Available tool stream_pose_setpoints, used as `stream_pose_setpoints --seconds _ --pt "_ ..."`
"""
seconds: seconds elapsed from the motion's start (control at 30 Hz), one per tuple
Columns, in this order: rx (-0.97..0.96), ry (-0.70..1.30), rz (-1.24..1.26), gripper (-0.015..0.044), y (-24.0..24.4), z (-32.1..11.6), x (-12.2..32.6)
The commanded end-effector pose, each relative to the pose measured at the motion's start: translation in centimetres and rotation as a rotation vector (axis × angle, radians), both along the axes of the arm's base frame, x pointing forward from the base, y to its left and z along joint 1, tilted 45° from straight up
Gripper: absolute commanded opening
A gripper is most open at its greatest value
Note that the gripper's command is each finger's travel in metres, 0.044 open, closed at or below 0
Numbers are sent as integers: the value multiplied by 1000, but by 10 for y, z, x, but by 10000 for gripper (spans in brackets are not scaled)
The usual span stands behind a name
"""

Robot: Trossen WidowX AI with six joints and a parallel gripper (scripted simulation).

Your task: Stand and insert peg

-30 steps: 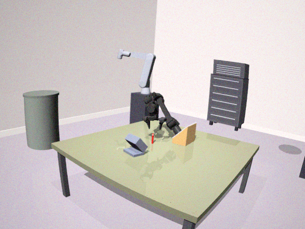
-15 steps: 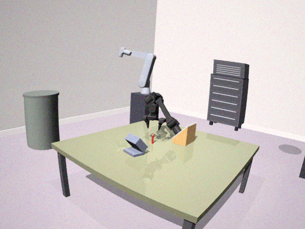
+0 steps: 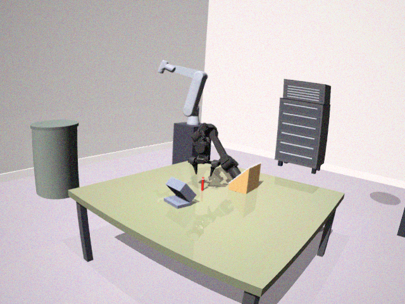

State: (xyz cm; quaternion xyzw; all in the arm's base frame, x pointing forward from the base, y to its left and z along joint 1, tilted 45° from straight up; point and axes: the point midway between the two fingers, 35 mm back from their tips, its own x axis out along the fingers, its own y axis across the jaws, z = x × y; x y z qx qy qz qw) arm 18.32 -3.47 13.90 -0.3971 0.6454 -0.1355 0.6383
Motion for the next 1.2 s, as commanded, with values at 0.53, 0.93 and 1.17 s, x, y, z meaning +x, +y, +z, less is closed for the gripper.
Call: stream_pose_setpoints --seconds 0.53,0.93,1.17 --pt "-1 2 5 440 -23 -23 4" --pt "-7 0 5 440 -38 -36 6" --pt "-3 -1 1 414 -39 -38 7"
